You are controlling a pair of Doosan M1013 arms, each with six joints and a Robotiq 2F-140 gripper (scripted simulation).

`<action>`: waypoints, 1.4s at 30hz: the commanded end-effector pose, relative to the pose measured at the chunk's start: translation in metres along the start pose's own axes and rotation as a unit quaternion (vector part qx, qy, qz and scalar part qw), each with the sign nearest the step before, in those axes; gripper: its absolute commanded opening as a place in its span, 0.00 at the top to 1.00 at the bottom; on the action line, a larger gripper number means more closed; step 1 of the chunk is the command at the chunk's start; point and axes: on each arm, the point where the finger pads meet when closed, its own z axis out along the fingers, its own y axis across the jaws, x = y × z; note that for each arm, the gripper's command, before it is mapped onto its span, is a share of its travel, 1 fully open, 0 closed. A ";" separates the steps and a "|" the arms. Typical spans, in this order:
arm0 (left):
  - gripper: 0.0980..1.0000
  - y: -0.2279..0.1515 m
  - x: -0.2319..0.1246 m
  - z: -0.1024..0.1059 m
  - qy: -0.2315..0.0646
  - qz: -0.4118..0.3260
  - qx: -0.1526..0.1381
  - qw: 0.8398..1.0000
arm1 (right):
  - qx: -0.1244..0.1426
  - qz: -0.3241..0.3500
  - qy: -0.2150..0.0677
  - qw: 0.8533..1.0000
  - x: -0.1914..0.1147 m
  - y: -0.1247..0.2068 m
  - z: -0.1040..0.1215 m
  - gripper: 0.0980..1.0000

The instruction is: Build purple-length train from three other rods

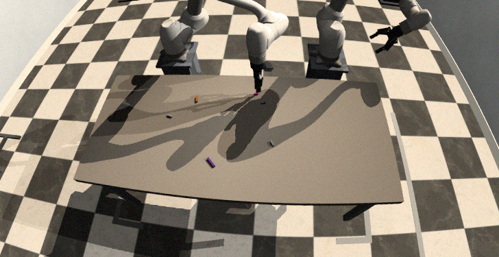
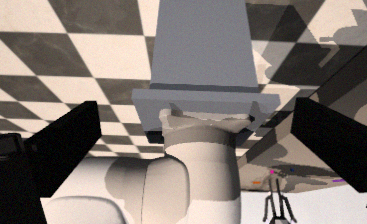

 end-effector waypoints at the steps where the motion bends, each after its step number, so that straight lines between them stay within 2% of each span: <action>1: 0.00 0.000 0.000 0.000 0.000 0.000 0.000 1.000 | 0.000 0.000 0.001 1.000 0.000 0.000 0.005 0.85; 17: 0.00 0.000 0.000 0.000 0.000 0.000 0.000 1.000 | 0.000 0.000 0.001 1.000 0.000 0.000 0.017 0.85; 42: 0.00 0.000 0.000 0.000 0.000 0.000 0.000 1.000 | 0.000 0.000 0.001 1.000 0.000 0.000 0.019 0.85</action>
